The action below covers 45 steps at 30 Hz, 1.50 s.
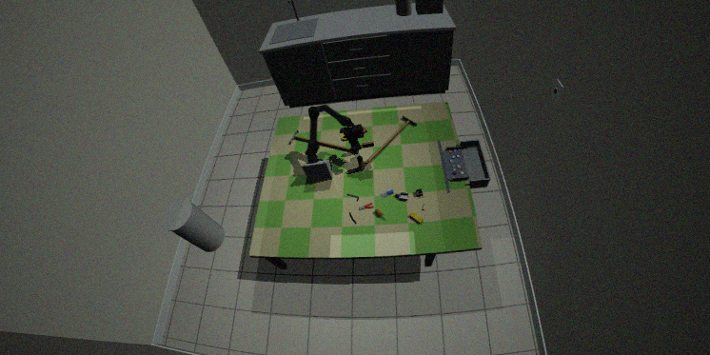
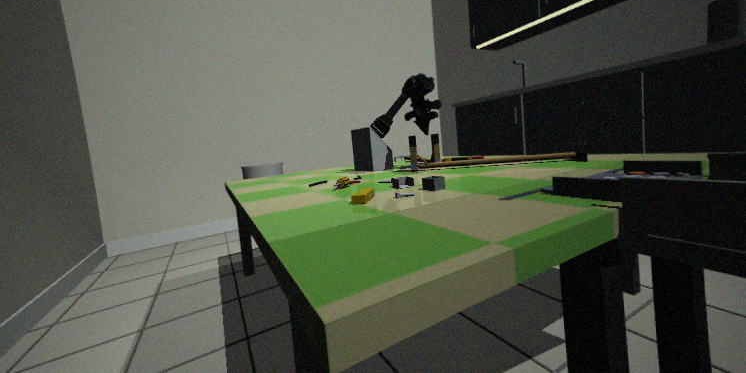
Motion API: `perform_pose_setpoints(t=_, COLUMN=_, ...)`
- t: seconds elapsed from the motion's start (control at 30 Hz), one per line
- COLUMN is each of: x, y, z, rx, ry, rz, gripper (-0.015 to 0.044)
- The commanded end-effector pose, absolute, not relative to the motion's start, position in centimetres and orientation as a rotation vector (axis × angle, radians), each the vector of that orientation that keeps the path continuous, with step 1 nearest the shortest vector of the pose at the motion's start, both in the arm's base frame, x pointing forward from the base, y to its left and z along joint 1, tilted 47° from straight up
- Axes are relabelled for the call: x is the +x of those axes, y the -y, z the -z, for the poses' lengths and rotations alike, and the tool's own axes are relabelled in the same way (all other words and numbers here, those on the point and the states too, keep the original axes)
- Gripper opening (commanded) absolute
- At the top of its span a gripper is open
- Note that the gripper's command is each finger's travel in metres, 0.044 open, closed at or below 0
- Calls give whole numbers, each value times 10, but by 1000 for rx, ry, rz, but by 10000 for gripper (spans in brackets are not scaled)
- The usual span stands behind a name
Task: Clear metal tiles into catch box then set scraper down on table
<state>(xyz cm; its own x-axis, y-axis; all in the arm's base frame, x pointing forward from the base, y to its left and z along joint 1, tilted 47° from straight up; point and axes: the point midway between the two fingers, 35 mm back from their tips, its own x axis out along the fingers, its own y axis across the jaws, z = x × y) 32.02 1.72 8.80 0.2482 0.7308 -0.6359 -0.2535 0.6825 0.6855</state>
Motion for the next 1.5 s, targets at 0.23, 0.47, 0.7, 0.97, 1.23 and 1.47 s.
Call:
perform_pose_setpoints(t=0.23, x=320, y=-38, z=-69, rx=512, ry=-1140, rz=-714, gripper=0)
perform_pose_setpoints(t=0.47, x=319, y=-50, z=-58, rx=514, ry=-1138, rz=-716, gripper=0)
perform_pose_setpoints(t=0.7, x=317, y=-63, z=-49, rx=518, ry=-1135, rz=-719, gripper=0)
perform_pose_setpoints(t=0.97, x=317, y=-70, z=-50, rx=517, ry=-1137, rz=-720, gripper=0)
perform_pose_setpoints(t=1.23, x=318, y=-78, z=-57, rx=511, ry=-1142, rz=-718, gripper=0)
perform_pose_setpoints(t=1.47, x=319, y=-85, z=-64, rx=507, ry=-1145, rz=-716, gripper=0)
